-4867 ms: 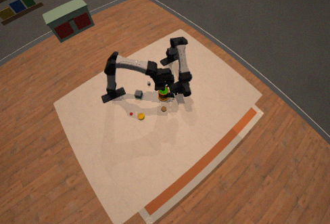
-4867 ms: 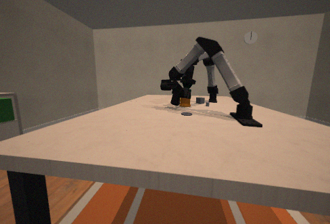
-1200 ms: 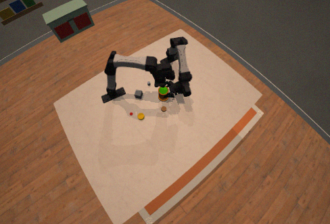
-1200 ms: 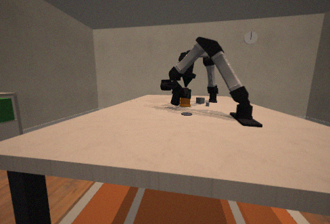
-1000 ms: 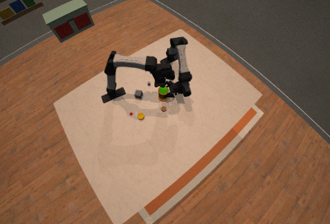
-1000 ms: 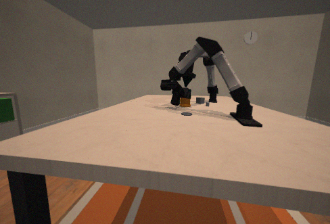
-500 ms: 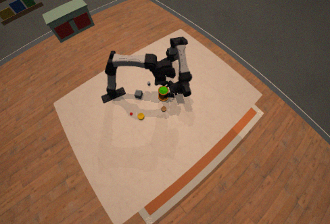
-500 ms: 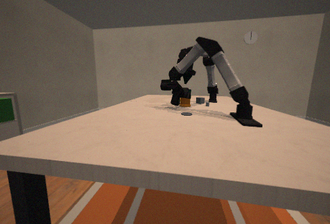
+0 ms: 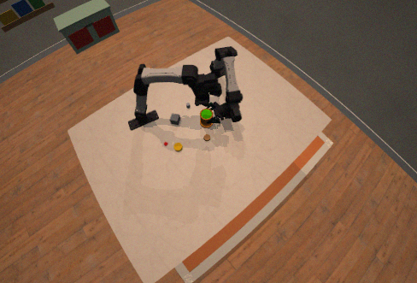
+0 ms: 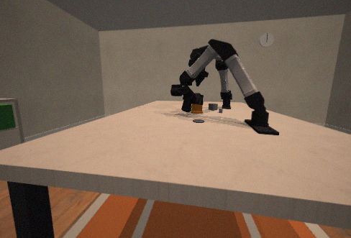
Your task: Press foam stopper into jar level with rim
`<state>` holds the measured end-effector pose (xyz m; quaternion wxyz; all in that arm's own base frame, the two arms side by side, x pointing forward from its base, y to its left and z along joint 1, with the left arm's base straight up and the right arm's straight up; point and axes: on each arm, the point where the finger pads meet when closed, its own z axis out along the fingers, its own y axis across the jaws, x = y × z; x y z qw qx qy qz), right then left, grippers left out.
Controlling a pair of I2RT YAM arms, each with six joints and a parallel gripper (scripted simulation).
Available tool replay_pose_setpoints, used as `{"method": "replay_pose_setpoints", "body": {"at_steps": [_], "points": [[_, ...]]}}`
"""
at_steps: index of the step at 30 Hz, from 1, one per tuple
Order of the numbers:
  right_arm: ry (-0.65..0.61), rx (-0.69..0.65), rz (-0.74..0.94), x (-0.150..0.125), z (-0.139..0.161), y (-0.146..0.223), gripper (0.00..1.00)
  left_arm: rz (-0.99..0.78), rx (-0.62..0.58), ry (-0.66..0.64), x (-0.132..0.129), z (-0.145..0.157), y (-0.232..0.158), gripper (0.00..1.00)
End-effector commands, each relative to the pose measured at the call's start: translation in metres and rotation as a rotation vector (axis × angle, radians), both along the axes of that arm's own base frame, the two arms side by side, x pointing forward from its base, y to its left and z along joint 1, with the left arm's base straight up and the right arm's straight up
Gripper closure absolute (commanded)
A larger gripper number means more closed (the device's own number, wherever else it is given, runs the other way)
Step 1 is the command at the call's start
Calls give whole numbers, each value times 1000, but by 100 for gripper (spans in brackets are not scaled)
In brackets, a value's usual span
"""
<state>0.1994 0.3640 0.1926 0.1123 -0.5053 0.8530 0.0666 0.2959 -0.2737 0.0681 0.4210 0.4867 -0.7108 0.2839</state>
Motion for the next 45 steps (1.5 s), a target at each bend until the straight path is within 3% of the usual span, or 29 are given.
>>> {"method": "replay_pose_setpoints", "body": {"at_steps": [1,2,5,7,11,18,19,45], "points": [[-9,1,-5,5,5,-1,100,6,-38,-45,12,19,0,36],[5,-24,-5,3,-4,-4,100,6,-38,-45,12,19,0,2],[10,-32,-5,3,-7,-5,100,0,-37,-44,11,18,-2,2],[-11,5,-5,1,7,-7,100,-19,-10,13,-11,0,-1,2],[5,-24,-5,1,-5,-8,100,-5,2,10,-6,-2,1,2],[-8,-1,-5,3,2,-5,100,-8,2,1,-4,-5,-1,2],[-8,-1,-5,3,2,-5,100,8,-2,-11,11,4,5,2],[-8,-1,-5,3,2,-5,100,-1,-1,-2,25,30,52,2]]}}
